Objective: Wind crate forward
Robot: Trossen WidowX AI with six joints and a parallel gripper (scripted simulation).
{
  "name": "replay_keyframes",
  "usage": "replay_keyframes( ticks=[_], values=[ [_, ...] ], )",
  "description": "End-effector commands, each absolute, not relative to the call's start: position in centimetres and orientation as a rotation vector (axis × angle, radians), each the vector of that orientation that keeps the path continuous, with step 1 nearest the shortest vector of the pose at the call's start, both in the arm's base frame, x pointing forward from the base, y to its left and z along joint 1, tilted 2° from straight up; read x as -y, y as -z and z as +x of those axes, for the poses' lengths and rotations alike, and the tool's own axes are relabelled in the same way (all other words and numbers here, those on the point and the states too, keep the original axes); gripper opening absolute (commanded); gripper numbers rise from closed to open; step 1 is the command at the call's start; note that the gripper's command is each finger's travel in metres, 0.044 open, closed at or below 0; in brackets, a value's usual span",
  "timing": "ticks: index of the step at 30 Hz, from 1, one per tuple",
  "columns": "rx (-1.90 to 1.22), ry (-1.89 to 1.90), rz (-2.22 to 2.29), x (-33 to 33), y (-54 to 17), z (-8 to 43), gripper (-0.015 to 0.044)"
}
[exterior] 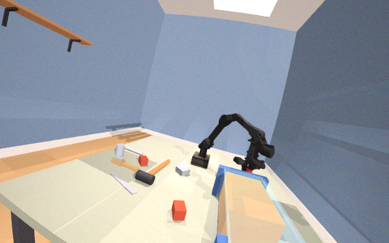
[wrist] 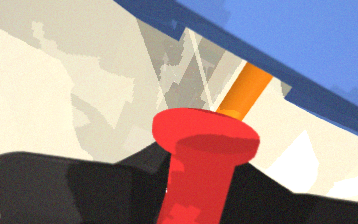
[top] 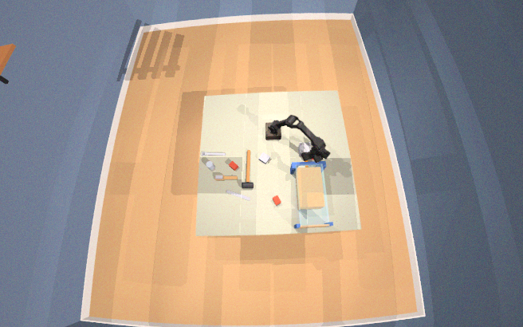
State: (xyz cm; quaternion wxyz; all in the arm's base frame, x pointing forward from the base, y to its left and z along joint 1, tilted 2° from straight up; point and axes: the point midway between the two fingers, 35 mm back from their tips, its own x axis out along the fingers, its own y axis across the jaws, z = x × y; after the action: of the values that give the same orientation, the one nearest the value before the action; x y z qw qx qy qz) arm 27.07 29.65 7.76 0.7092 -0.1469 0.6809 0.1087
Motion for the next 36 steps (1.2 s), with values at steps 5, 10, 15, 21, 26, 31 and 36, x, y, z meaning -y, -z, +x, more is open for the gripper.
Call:
replay_keyframes(
  ticks=[5, 10, 15, 21, 26, 31, 36],
  values=[
    [-1.517, -0.292, -0.319, -32.1, -7.8, 25.4, 0.0000],
    [-1.517, -0.293, -0.319, -32.6, -7.8, 24.9, 0.0000],
    [-1.518, -0.293, -0.318, -33.1, -7.8, 24.5, 0.0000],
    [-1.518, -0.293, -0.318, -33.6, -7.8, 23.9, 0.0000],
    [-1.518, -0.294, -0.318, -34.0, -7.8, 23.3, 0.0000],
    [-1.519, -0.294, -0.317, -34.4, -7.7, 22.8, 0.0000],
    [-1.519, -0.294, -0.317, -34.7, -7.7, 22.2, 0.0000]
  ],
)
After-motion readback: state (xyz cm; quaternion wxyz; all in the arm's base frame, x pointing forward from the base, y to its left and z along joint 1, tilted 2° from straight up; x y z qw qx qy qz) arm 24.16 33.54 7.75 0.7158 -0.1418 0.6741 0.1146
